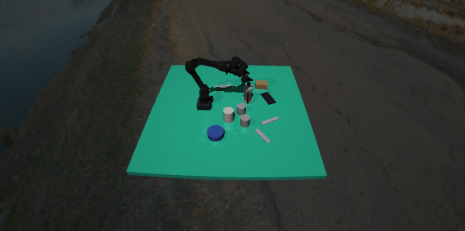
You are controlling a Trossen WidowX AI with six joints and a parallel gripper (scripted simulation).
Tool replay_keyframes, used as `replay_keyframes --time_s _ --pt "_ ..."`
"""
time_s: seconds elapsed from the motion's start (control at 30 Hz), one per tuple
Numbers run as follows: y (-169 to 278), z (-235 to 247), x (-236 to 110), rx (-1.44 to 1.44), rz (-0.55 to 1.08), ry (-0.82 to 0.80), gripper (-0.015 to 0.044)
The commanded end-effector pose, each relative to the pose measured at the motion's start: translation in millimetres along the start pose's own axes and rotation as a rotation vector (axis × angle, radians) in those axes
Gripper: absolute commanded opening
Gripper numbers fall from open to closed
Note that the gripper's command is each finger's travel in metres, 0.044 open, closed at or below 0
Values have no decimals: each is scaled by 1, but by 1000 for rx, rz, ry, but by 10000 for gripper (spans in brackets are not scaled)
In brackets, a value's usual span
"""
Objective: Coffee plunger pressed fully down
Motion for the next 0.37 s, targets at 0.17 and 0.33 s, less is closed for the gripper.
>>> replay_keyframes --time_s 0.17,0.33 --pt "-9 -1 -18 -2 5 1 440" --pt "-9 -1 -18 -2 5 1 440"
Point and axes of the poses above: the point midway between the two fingers, 35 mm back from their tips, its own x axis out along the fingers, its own z axis across the jaws, y = z × x, the point moved 9 cm from there along -x, back along the fingers, and after that the axes turned 2 degrees about -x, right-handed, at the moved point
